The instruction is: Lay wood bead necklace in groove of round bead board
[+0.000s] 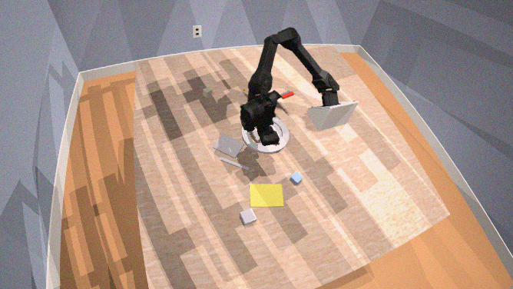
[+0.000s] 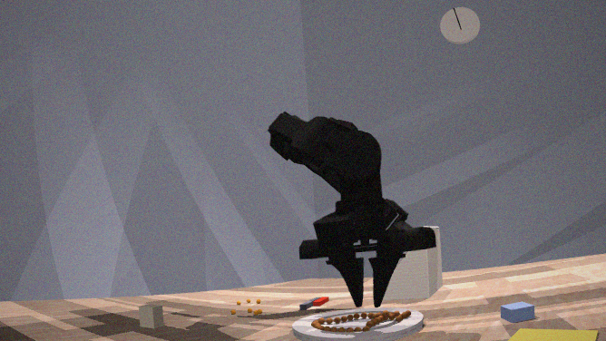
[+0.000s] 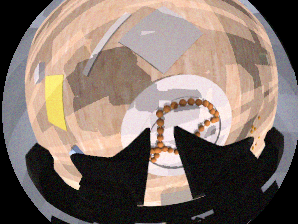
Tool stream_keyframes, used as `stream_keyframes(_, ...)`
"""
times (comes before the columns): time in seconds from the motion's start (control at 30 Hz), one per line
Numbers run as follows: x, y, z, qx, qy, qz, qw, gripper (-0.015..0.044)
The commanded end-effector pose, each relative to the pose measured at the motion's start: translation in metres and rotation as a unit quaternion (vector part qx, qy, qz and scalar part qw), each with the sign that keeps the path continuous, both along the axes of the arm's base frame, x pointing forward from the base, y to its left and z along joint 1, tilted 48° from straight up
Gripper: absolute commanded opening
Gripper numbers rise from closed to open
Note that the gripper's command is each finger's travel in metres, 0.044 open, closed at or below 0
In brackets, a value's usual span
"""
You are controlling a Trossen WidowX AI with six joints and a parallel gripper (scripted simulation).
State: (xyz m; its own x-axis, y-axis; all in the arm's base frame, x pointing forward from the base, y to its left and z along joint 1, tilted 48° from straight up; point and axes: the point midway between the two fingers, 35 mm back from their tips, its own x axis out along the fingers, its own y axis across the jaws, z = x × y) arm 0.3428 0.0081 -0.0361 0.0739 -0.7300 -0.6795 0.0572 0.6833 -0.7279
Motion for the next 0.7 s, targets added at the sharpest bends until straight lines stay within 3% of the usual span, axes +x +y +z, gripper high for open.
stream_keyframes(0.0,0.0,-0.003,-0.003,-0.001,0.001,0.001,1.0,0.012)
stream_keyframes(0.67,-0.001,-0.023,-0.02,-0.004,0.006,0.001,1.0,0.012)
